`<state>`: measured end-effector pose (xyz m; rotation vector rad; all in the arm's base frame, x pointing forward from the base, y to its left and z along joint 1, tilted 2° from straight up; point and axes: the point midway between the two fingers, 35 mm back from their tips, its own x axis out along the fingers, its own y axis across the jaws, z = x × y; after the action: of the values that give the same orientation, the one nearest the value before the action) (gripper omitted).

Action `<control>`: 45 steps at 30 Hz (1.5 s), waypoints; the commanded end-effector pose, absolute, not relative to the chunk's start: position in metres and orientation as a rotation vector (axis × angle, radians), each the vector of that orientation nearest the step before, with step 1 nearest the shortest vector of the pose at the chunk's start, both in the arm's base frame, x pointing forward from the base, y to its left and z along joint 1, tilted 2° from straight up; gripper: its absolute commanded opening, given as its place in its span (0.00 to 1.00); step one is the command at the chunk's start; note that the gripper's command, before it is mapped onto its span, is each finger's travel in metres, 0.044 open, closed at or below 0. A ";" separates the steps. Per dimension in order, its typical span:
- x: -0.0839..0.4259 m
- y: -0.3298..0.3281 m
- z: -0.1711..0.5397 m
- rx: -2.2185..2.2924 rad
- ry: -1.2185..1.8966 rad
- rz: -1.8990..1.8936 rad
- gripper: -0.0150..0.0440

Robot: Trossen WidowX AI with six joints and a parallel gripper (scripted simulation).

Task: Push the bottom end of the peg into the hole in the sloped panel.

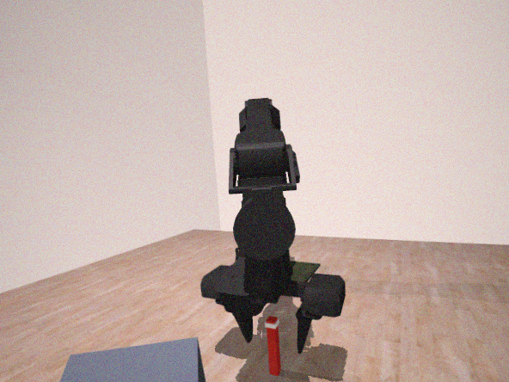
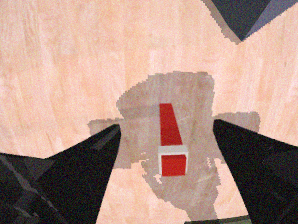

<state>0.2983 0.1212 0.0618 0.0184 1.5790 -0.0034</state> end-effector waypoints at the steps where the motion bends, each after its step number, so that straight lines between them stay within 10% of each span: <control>1: 0.299 0.121 0.062 0.019 1.578 -0.003 0.69; 13: 0.299 0.121 0.062 0.019 1.578 -0.003 0.25; 45: 0.299 0.122 0.142 0.013 1.582 -0.003 0.25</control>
<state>0.2989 0.1218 0.1351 0.0157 1.5873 -0.0050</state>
